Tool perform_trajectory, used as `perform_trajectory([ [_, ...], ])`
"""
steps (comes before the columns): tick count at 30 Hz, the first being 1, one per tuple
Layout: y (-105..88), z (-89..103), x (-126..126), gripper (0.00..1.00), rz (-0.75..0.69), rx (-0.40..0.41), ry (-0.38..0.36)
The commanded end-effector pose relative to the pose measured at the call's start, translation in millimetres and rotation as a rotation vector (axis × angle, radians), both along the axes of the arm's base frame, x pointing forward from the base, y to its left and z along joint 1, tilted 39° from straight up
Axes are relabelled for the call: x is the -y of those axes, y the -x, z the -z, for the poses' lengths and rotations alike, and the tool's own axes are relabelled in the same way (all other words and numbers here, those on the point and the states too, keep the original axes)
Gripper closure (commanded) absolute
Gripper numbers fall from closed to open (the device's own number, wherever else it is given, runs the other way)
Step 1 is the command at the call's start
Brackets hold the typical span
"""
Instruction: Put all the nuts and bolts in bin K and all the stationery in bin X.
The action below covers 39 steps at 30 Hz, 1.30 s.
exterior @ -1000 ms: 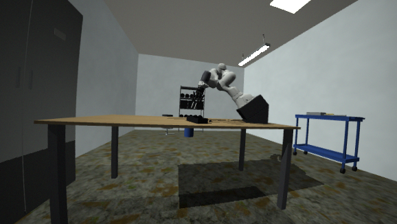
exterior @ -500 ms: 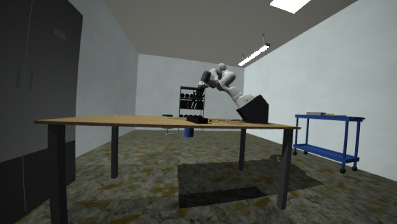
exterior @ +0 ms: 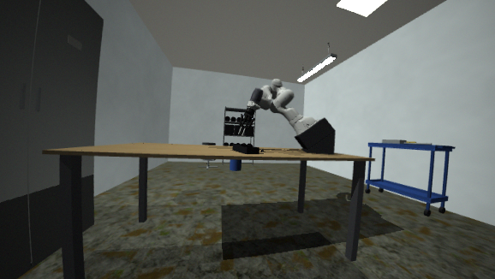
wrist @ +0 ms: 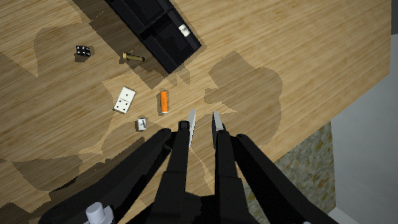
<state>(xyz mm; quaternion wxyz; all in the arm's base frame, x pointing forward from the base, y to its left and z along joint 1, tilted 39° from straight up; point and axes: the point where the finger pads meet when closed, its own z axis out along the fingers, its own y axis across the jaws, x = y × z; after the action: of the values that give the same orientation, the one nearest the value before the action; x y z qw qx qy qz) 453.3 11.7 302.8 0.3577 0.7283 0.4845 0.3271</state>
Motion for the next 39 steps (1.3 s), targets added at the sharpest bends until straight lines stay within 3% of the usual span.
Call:
perform_trajectory([
  [1, 8.2, 20.0, -1.4, 0.82, -0.027, -0.058, 0.025],
  [4, 8.2, 20.0, -1.4, 0.82, -0.027, -0.058, 0.025],
  [6, 15.8, 34.7, 0.1, 0.82, -0.016, -0.144, 0.009],
  [8, 21.9, 46.5, 1.4, 0.82, -0.016, -0.144, 0.009],
  [39, 21.9, 46.5, 1.4, 0.82, -0.016, -0.144, 0.009],
])
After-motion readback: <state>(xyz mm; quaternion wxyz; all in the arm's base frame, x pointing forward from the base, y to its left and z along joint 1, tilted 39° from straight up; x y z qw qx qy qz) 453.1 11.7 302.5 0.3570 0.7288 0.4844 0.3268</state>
